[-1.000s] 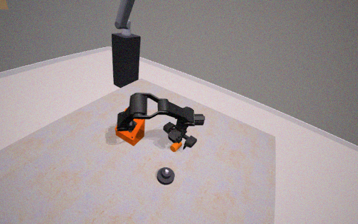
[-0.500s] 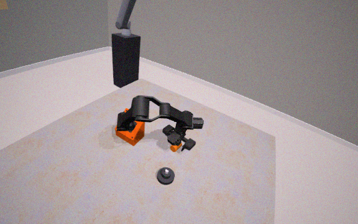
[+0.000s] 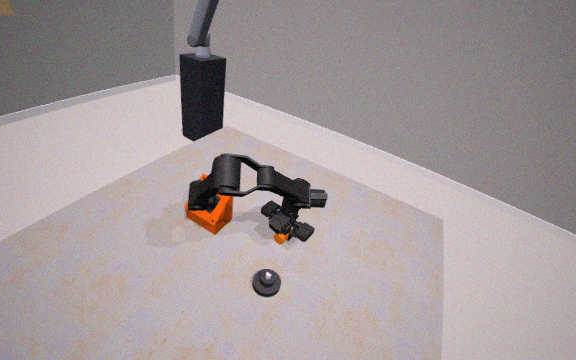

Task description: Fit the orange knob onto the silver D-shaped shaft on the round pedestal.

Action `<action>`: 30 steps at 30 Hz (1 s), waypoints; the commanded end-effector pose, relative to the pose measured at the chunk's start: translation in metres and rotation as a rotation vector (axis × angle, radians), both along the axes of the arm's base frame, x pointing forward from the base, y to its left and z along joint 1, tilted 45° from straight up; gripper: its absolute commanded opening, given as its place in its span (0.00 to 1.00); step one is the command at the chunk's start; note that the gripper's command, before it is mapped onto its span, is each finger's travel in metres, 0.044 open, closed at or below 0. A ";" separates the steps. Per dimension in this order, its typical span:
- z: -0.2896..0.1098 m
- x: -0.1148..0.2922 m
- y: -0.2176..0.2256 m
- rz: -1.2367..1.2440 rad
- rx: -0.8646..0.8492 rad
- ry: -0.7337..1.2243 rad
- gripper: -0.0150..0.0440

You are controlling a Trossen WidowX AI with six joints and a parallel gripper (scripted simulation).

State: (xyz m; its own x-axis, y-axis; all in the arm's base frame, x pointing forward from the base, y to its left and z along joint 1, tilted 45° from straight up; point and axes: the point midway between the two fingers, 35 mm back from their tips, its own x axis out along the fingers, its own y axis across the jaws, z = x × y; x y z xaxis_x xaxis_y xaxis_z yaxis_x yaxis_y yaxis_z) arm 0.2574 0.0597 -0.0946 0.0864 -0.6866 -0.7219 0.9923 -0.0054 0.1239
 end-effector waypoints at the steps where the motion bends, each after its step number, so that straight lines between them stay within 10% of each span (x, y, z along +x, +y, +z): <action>1: 0.000 0.000 -0.001 0.003 -0.002 0.001 0.60; 30: 0.010 -0.001 0.010 0.293 -0.036 0.277 0.56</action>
State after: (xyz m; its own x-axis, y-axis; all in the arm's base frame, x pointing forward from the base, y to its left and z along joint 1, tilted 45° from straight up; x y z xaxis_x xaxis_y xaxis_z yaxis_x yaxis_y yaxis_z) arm 0.2560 0.0690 -0.0851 0.0880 -0.6898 -0.7187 0.9718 0.2180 -0.0902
